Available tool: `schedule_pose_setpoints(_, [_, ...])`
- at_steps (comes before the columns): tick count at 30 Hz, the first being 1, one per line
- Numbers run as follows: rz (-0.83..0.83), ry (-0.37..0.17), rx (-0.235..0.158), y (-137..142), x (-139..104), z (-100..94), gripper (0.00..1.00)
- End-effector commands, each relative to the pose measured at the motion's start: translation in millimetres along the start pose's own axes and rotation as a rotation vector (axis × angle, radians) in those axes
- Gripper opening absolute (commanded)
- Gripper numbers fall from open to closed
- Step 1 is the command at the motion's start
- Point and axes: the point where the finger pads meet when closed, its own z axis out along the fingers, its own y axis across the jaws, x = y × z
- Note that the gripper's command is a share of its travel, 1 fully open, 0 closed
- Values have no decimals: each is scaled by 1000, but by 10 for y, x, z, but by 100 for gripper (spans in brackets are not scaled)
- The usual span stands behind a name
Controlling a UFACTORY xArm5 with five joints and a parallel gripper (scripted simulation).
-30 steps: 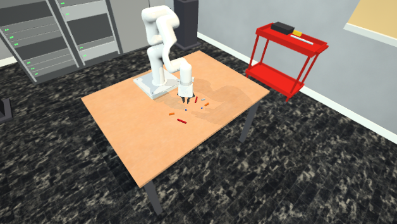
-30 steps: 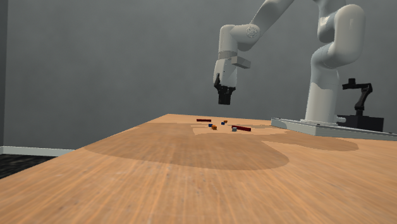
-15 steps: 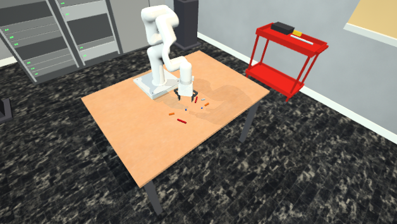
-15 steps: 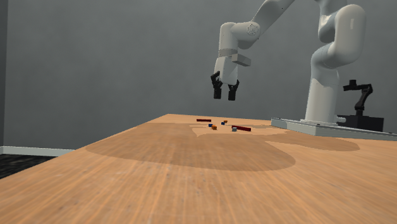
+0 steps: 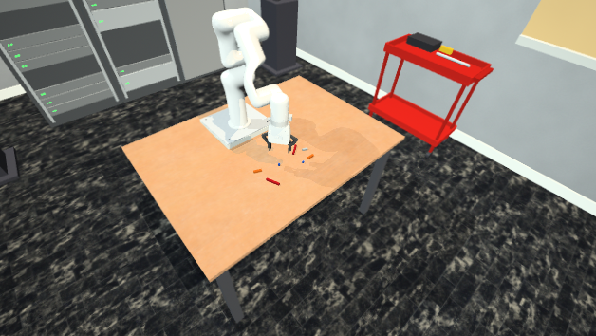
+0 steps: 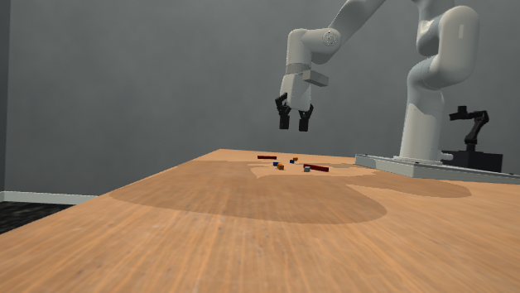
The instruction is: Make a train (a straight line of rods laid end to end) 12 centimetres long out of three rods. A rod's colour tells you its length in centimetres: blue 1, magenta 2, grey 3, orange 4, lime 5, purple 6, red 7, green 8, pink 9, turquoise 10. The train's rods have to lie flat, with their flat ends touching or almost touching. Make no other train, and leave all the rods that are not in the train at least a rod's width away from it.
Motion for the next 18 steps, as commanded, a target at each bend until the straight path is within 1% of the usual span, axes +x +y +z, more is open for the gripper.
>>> schedule_pose_setpoints(1, [91,-5,-2,217,63,5,100])
schedule_pose_setpoints(4, [203,-7,-1,466,170,32,100])
schedule_pose_setpoints(11, [361,-12,0,810,355,81,100])
schedule_pose_setpoints(13, [361,-12,0,810,355,81,100])
schedule_pose_setpoints(15, [451,-14,-1,1002,481,115,100])
schedule_pose_setpoints(18, [517,-16,-1,1138,580,142,100])
